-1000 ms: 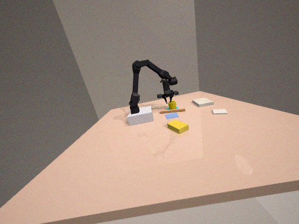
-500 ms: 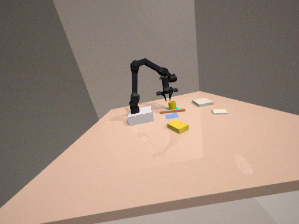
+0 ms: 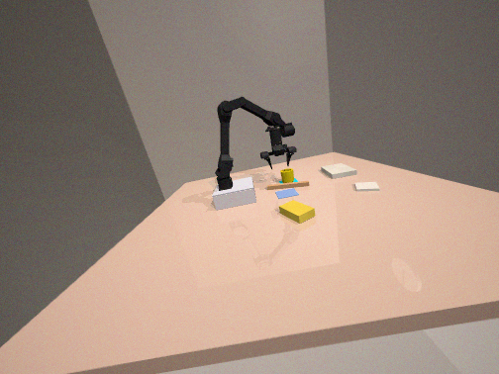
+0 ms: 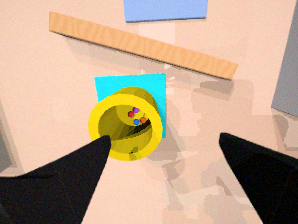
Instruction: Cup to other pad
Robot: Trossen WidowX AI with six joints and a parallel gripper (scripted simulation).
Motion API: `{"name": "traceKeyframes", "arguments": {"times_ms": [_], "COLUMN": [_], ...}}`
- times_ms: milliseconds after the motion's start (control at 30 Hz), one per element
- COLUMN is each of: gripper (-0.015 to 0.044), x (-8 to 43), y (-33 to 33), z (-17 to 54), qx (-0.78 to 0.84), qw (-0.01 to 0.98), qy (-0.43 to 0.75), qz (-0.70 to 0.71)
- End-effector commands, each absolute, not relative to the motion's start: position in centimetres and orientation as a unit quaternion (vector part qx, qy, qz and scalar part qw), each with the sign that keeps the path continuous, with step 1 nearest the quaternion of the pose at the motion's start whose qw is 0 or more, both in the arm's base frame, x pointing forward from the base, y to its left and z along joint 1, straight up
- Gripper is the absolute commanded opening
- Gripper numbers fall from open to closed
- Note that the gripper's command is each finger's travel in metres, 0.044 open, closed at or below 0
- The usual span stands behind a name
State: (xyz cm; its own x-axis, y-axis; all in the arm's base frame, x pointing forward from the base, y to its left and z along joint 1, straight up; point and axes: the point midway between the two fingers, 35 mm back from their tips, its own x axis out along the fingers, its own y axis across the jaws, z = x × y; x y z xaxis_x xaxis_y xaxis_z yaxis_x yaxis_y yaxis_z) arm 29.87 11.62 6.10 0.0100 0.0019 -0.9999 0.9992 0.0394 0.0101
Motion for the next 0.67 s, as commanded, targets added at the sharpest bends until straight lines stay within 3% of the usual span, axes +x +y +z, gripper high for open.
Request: {"name": "traceKeyframes", "arguments": {"times_ms": [0, 333, 633], "gripper": [0.044, 0.044, 0.044], "x": [30.1, 29.7, 29.7], "y": [11.7, 11.5, 11.5], "z": [7.7, 11.9, 11.6], "qx": [0.499, 0.501, 0.499], "qw": [0.514, 0.514, 0.514], "qy": [0.505, 0.504, 0.504], "qz": [-0.482, -0.481, -0.482]}}
